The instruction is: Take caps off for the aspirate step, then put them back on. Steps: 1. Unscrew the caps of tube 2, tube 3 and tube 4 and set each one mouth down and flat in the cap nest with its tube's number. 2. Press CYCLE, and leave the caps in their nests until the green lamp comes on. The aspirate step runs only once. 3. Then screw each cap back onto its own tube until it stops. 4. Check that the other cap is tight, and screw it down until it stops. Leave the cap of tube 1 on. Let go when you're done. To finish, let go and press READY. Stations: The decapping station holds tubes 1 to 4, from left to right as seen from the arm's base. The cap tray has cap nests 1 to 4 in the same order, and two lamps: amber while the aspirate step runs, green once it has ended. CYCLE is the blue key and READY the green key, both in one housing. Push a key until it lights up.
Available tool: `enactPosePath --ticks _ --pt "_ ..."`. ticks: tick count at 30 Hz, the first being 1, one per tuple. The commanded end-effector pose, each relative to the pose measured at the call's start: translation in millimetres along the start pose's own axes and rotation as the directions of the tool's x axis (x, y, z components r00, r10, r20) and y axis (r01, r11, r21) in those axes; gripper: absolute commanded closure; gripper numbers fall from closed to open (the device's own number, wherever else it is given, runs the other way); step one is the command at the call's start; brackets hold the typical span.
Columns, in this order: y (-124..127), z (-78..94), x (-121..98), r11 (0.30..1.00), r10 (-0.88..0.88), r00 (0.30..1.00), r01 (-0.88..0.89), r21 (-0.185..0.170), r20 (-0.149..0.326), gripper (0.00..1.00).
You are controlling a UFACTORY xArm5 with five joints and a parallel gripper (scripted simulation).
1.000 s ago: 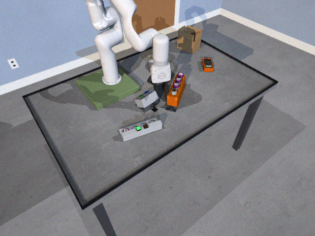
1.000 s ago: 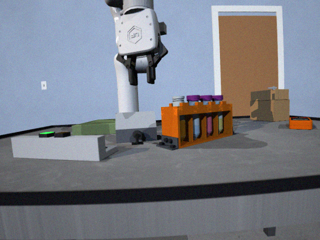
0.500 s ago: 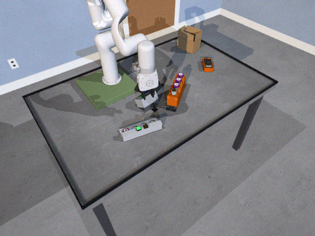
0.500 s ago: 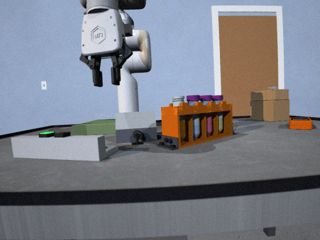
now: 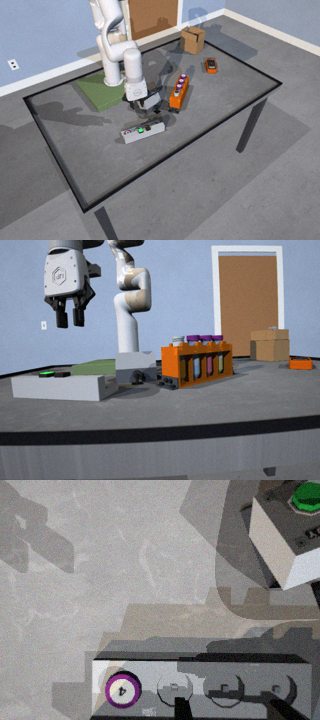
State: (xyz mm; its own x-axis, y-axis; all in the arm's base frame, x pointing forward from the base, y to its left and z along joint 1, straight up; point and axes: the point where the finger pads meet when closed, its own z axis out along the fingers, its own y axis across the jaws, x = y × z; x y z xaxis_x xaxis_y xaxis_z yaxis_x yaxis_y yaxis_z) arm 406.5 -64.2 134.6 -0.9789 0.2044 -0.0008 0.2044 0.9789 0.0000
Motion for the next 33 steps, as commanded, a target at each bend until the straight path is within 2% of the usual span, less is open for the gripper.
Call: enactPosePath --ticks 1,3,9,21,33 --pt "-32.5 -0.7 -14.1 1.000 -0.003 1.000 0.003 -0.001 0.001 0.54" --pt "-32.5 -0.7 -14.1 1.000 -0.003 1.000 0.003 -0.001 0.001 0.54" --pt "-73.4 -0.7 -28.5 1.000 -0.003 1.000 0.003 0.000 0.001 0.54" --pt "-73.5 -0.7 -28.5 1.000 -0.003 1.000 0.003 0.000 0.001 0.54" --pt "-73.5 59.3 -28.4 1.000 -0.003 1.000 0.003 0.000 0.001 0.54"
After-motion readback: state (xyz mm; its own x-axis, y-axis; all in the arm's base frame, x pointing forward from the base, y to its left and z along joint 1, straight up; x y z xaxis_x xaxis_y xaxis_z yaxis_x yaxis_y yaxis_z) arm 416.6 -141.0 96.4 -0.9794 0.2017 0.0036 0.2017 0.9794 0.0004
